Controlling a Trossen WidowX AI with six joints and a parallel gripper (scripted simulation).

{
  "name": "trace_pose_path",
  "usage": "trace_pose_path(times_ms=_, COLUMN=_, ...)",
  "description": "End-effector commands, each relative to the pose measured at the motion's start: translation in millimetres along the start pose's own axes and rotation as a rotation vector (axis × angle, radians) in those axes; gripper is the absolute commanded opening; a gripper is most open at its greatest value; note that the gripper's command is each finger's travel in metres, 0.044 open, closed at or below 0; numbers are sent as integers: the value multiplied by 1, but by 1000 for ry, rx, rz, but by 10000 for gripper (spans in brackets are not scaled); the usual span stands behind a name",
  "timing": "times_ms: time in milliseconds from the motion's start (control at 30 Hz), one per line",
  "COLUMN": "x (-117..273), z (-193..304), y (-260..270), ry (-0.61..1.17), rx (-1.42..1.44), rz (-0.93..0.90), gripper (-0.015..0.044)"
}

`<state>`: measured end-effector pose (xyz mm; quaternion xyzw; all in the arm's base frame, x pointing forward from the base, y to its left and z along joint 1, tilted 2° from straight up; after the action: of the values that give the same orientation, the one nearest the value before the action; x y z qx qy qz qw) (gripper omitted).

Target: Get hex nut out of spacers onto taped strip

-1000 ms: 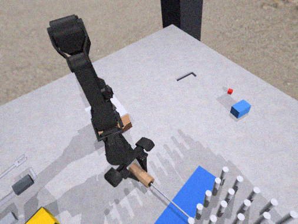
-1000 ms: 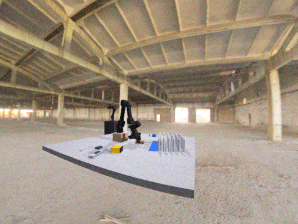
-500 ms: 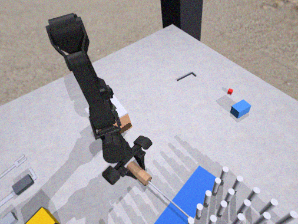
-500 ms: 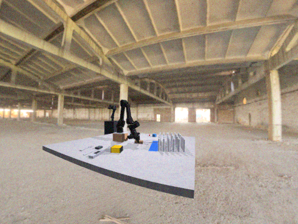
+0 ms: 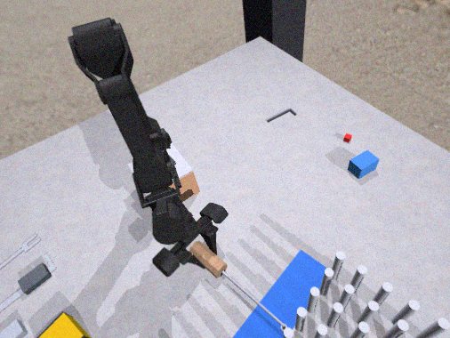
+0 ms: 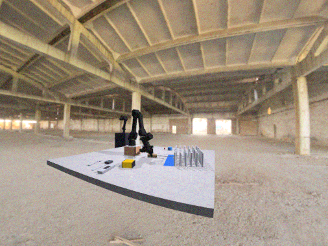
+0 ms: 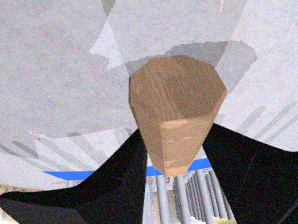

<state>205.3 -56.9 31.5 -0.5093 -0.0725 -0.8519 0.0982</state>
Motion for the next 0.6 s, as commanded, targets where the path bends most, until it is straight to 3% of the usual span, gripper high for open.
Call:
trace_pose_path(times_ms=0, x=3, z=2, y=0, ry=6, rx=5, rz=1, gripper=0)
trace_pose_path(times_ms=567, x=9, z=8, y=1, ry=7, rx=5, rz=1, gripper=0)
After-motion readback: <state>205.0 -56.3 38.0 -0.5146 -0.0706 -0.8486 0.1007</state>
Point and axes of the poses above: the point midway between the two fingers, 35 mm back from their tips, its own x axis back along the fingers, its own y axis across the jaws, z = x × y, the point moved 10 cm from there along x, back along the fingers, and after that the axes turned 4 degrees about x, right-handed, at the moved point
